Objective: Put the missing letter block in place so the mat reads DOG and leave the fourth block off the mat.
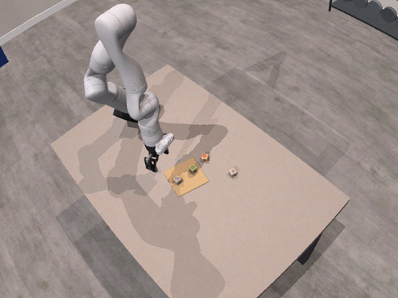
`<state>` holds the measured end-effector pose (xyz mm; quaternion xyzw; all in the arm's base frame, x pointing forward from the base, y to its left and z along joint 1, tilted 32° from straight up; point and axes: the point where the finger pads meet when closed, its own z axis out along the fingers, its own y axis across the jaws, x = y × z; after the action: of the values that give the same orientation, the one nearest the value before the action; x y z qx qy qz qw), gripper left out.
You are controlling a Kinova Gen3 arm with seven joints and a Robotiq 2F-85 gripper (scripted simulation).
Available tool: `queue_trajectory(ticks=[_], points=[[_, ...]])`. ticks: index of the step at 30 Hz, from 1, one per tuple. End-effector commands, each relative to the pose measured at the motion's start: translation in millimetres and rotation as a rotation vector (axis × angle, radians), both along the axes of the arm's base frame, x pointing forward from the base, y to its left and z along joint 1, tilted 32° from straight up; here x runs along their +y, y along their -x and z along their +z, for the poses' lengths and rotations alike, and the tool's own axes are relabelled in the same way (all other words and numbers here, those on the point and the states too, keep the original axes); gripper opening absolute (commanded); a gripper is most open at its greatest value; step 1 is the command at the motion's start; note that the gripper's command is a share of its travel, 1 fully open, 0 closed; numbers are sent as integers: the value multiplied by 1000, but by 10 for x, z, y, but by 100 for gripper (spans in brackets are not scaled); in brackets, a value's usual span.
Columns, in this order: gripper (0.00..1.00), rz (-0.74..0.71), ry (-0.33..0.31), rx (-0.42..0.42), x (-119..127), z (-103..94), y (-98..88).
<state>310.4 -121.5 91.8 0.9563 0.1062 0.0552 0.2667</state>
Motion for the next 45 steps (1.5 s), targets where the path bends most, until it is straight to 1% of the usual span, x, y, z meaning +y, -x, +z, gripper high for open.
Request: queue_trajectory(ticks=[1, 42, 45], points=[[100, 0, -1, -1, 1, 2, -2], [100, 0, -1, -1, 1, 2, -2], [100, 7, 0, 3, 34, -7, -34]])
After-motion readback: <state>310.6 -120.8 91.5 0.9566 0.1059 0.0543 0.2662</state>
